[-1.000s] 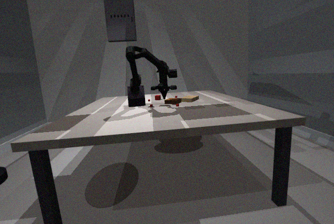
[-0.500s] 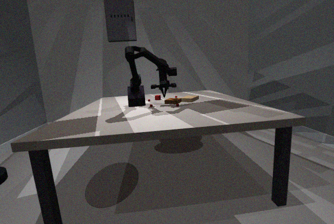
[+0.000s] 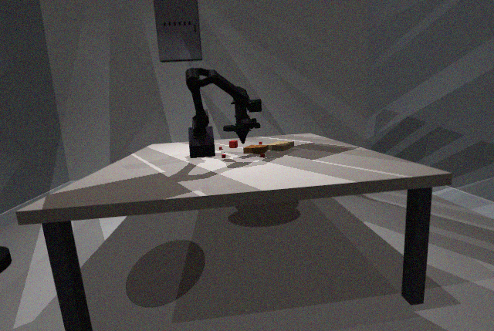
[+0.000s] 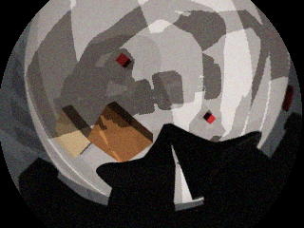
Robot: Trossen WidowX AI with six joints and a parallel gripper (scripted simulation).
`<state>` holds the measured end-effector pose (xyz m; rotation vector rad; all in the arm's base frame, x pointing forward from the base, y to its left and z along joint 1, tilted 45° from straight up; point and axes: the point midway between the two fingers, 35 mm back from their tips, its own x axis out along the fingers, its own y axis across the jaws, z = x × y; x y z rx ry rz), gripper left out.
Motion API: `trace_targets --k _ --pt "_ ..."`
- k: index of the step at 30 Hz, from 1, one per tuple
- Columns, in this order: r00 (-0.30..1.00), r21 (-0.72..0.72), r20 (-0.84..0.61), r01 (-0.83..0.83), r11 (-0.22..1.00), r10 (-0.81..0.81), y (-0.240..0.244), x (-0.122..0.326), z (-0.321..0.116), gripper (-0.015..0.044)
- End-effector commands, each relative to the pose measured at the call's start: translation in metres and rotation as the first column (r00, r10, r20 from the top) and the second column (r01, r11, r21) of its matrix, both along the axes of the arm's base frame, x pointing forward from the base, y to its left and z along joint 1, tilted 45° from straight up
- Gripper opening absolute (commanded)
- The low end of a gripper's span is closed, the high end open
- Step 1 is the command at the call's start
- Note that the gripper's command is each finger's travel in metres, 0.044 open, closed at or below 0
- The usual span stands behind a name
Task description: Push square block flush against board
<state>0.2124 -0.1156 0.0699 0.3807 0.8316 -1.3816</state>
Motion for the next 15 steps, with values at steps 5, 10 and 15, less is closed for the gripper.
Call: trace_targets --k 5,10,15 --pt "0.963 0.025 -0.193 -0.184 0.983 0.186 0.0018 0.0004 -0.0034 0.0" --pt "0.903 0.06 -0.306 -0.298 0.953 0.302 0.0032 0.0009 -0.0048 0.0" --pt "0.816 0.109 -0.409 -0.401 0.909 0.409 0.0045 0.0014 -0.0062 0.0"
